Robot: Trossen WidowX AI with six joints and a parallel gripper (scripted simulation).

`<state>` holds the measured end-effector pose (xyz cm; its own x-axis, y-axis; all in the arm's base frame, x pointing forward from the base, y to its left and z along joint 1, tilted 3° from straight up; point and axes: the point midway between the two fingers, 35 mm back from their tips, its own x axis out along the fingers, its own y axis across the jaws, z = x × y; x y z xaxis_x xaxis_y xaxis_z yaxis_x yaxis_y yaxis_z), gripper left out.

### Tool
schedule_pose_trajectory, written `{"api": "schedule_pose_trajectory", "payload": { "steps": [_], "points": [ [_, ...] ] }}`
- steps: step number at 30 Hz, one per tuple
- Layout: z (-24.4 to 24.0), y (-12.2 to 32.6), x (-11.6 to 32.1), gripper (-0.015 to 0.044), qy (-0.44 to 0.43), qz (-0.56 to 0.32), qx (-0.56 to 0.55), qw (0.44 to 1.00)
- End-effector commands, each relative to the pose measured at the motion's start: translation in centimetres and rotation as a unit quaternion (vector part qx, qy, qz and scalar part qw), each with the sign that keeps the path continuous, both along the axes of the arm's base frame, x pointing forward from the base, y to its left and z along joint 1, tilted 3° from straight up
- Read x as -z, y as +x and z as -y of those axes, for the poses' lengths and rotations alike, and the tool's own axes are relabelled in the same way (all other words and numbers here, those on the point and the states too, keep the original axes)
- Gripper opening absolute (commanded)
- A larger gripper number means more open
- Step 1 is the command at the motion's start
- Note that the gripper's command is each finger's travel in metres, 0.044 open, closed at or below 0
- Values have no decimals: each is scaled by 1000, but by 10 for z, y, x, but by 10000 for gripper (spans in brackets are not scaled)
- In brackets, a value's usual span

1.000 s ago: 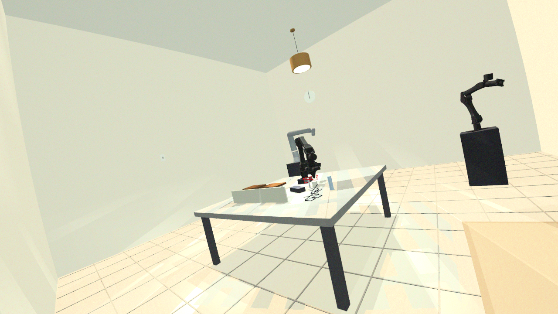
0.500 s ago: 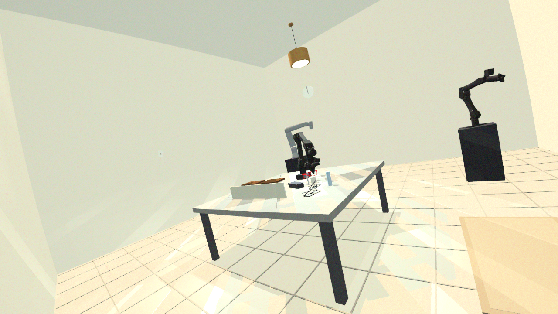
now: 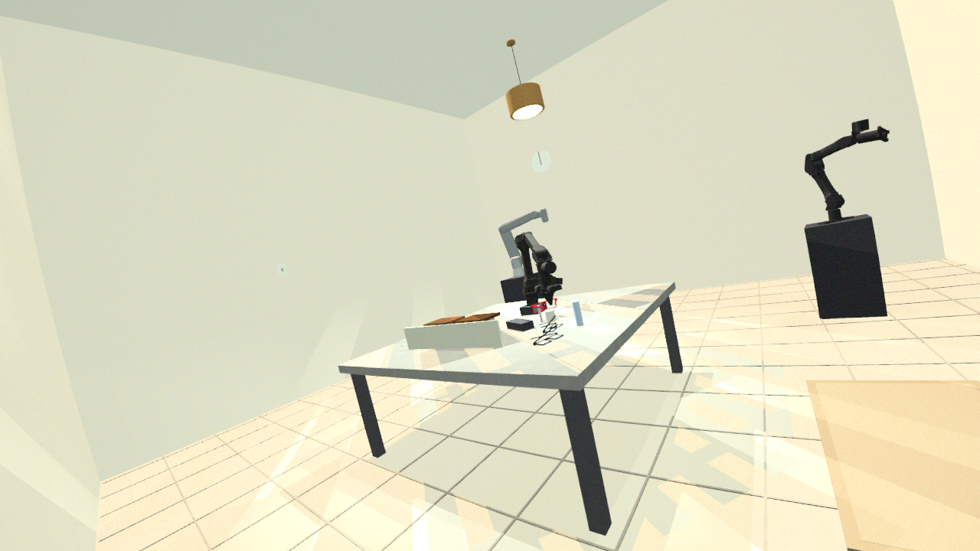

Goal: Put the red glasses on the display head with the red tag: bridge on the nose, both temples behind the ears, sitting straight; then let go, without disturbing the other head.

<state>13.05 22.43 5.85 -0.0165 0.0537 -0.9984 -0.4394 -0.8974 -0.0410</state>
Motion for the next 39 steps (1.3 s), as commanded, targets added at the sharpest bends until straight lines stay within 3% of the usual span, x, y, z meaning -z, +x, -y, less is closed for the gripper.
{"api": "schedule_pose_trajectory", "payload": {
  "steps": [1, 13, 27, 39],
  "points": [
    [0, 0, 0, 0, 0, -1, 1, 1000],
    [3, 5, -1, 0, 0, -1, 1, 1000],
    [8, 12, -59, 0, 0, -1, 1, 1000],
    [11, 32, -60, 0, 0, 0, 1, 1000]
  ]
}}
